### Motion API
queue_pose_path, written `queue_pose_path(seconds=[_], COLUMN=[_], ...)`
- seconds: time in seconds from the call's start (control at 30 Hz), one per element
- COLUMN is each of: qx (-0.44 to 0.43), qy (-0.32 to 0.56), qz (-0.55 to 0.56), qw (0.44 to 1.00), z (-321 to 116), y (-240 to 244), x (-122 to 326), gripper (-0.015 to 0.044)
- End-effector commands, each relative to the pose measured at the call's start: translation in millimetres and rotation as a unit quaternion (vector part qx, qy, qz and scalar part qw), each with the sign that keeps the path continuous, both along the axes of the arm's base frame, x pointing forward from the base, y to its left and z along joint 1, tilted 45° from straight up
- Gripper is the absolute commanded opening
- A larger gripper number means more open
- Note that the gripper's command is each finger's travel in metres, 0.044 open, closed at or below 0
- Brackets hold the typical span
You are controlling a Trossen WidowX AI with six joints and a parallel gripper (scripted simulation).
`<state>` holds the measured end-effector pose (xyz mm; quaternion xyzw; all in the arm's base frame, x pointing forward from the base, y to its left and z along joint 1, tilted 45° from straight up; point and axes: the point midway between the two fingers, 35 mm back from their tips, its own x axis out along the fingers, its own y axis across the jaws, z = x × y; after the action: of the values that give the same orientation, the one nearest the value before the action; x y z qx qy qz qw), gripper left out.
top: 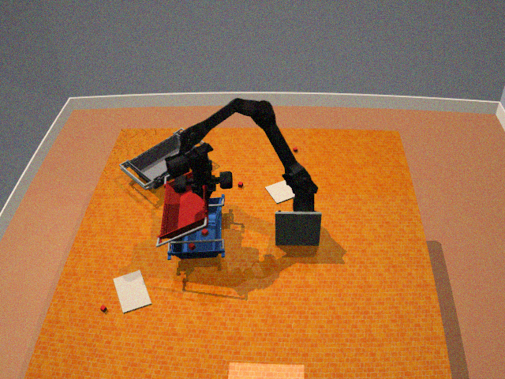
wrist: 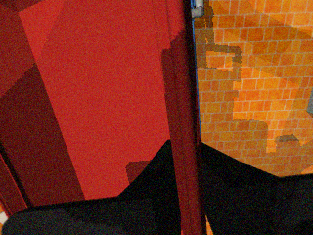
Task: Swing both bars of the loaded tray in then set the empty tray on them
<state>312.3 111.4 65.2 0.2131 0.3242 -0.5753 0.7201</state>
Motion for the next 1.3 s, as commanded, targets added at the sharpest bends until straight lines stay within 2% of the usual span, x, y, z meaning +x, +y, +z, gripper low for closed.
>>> queue_pose_path(seconds=[0.0, 1.27], qx=[0.002, 0.001], qy=[-0.008, -0.008], qz=[0.009, 0.009], qw=[1.0, 1.0], z=[-1, -33], y=[0, -35], x=[2, -5], gripper=[0.0, 0.0])
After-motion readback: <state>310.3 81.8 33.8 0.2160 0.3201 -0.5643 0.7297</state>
